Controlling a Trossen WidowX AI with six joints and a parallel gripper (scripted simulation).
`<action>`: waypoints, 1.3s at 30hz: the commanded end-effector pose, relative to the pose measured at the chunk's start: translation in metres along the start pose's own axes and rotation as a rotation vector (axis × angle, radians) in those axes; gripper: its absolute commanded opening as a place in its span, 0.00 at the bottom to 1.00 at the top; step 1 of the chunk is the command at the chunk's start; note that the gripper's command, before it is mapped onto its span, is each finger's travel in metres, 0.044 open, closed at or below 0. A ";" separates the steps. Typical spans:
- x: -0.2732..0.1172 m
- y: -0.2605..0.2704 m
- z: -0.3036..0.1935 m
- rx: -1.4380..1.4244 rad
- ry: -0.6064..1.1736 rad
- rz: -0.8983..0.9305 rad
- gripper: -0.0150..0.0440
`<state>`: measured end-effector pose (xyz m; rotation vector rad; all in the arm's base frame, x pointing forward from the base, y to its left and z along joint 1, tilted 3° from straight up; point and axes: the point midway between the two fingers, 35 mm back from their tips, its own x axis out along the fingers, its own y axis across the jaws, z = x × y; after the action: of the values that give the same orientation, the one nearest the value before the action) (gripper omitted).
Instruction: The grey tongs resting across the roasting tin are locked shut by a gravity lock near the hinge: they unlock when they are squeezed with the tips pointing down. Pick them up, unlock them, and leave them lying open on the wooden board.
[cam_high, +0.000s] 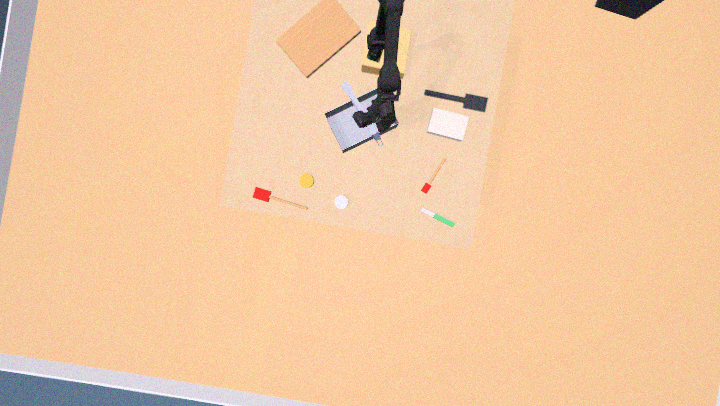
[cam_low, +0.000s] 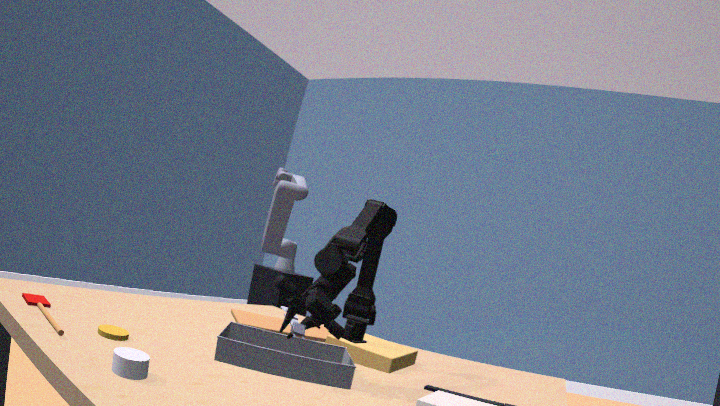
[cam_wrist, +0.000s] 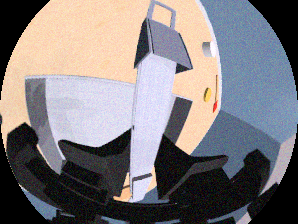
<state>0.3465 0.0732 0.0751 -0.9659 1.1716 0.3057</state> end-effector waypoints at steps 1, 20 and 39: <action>-0.020 -0.011 -0.001 -0.001 -0.010 -0.003 0.00; -0.015 -0.009 -0.002 -0.022 0.007 0.192 0.00; -0.018 -0.009 -0.003 -0.004 -0.009 0.515 0.00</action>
<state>0.3434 0.0685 0.0949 -0.6704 1.3942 0.6954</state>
